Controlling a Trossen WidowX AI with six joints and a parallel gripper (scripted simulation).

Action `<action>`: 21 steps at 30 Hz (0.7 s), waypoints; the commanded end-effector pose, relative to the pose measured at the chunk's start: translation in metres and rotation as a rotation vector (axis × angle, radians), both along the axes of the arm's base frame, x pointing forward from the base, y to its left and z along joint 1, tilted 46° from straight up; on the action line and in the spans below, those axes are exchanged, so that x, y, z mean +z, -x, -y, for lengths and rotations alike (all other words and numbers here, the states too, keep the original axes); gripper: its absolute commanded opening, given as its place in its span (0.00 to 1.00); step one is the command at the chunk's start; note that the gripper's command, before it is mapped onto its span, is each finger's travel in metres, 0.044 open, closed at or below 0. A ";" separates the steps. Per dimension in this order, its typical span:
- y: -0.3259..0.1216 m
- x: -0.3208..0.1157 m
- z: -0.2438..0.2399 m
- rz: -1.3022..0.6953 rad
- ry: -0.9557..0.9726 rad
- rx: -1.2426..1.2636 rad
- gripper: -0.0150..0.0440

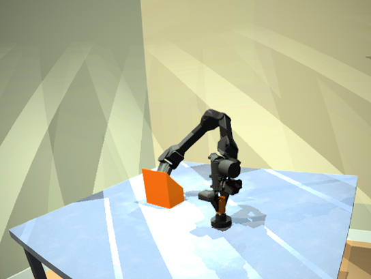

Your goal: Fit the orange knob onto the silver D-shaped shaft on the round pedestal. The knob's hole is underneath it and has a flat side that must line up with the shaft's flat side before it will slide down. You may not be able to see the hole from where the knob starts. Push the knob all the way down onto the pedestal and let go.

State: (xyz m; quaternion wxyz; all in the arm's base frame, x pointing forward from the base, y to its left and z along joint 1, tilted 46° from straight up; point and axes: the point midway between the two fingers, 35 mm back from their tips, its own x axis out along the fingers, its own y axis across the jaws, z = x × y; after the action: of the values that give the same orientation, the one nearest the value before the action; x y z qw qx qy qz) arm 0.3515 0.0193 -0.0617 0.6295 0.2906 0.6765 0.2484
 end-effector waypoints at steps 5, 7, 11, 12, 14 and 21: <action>0.002 -0.004 -0.005 -0.003 -0.002 -0.002 0.25; 0.002 -0.005 -0.006 -0.003 -0.003 -0.002 0.25; 0.002 -0.008 -0.008 -0.003 -0.003 -0.002 0.25; 0.002 -0.008 -0.009 -0.003 -0.003 -0.002 0.25; 0.002 -0.009 -0.009 -0.003 -0.003 -0.002 0.25; 0.001 -0.008 -0.008 0.003 -0.003 0.001 0.25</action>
State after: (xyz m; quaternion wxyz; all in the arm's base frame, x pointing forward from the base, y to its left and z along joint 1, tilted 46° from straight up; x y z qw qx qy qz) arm 0.3504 0.0280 -0.0695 0.6298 0.2912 0.6753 0.2502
